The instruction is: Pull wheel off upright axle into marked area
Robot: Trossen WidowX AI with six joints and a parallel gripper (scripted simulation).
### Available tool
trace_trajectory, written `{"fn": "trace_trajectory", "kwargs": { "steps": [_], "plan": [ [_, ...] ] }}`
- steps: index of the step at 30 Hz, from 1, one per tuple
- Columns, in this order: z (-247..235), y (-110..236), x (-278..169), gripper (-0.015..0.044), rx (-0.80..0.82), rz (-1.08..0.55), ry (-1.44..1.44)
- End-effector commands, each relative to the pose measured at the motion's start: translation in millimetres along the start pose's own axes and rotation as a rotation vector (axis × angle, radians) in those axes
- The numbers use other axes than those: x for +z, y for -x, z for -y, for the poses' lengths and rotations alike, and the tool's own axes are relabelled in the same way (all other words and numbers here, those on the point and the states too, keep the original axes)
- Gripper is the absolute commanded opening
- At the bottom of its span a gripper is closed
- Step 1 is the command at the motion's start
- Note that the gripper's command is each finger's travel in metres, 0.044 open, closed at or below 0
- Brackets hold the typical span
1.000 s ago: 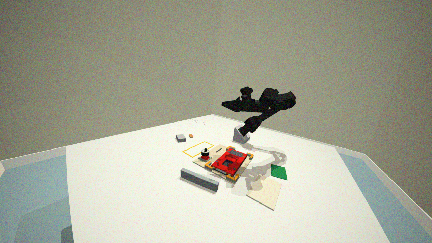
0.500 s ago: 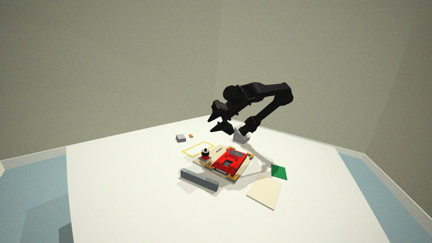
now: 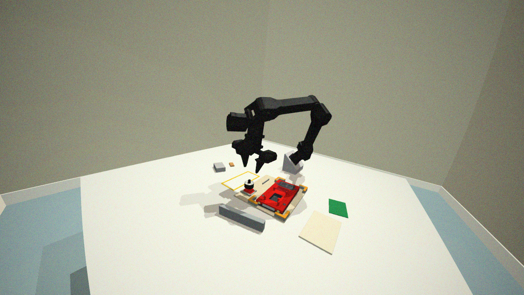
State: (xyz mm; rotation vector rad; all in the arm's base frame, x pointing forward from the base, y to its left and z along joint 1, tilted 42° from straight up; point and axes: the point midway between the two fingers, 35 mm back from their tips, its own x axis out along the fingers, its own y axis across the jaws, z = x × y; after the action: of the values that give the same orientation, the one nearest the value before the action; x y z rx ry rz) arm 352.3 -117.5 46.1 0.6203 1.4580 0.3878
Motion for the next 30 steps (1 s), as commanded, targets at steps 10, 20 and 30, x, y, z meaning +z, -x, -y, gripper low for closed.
{"fn": "trace_trajectory", "kwargs": {
  "steps": [10,20,30],
  "plan": [
    [8.0,0.4,-1.8,0.0300,0.063,0.007,0.041],
    [5.6,-26.0,-1.3,0.0300,0.062,0.008,0.041],
    [1.9,-74.2,-1.4,0.0300,0.066,0.008,0.041]
  ]
}}
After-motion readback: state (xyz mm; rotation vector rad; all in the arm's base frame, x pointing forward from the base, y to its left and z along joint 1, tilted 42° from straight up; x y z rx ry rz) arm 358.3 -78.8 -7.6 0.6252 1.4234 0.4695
